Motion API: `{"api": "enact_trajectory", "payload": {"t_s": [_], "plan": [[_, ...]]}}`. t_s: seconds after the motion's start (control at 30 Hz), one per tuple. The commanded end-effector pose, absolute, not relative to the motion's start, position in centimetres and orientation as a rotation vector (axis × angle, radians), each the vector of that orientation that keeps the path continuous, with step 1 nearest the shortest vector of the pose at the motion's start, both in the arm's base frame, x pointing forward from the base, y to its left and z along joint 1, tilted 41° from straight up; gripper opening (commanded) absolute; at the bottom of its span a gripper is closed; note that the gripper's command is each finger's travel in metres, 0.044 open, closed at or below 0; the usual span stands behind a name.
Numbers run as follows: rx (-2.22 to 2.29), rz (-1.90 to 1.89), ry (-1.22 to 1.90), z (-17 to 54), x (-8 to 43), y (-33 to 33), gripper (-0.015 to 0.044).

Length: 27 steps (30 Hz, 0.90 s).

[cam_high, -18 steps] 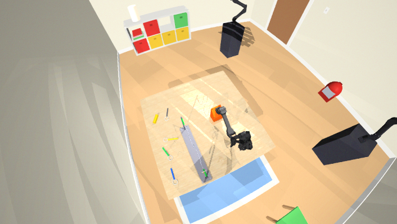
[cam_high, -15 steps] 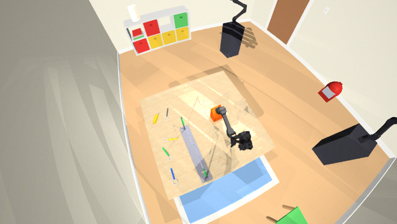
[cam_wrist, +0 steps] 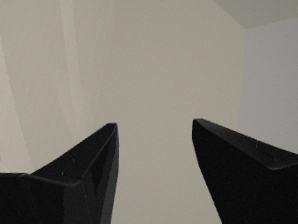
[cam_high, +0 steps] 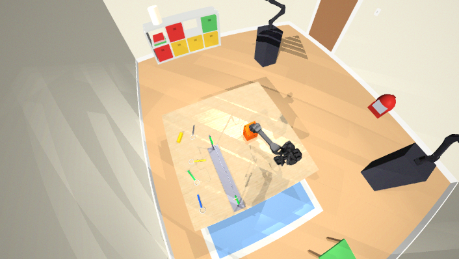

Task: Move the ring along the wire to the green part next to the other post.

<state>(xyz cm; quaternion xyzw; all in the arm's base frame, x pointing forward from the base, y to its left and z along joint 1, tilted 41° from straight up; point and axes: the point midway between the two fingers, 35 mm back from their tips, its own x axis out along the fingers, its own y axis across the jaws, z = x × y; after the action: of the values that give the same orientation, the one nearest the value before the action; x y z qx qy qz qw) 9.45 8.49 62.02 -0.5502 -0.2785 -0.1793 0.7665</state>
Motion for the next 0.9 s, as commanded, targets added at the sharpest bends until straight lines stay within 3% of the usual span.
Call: {"api": "enact_trajectory", "payload": {"t_s": [0.0,0.4,0.87], "plan": [[-1.042,-0.356,-0.688,63.5,8.8,6.3,0.0160],[-0.561,-0.228,-0.845,66.1,10.6,-0.5,0.0160],[-0.028,-0.072,-0.846,65.9,19.0,-4.7,0.0160]]}}
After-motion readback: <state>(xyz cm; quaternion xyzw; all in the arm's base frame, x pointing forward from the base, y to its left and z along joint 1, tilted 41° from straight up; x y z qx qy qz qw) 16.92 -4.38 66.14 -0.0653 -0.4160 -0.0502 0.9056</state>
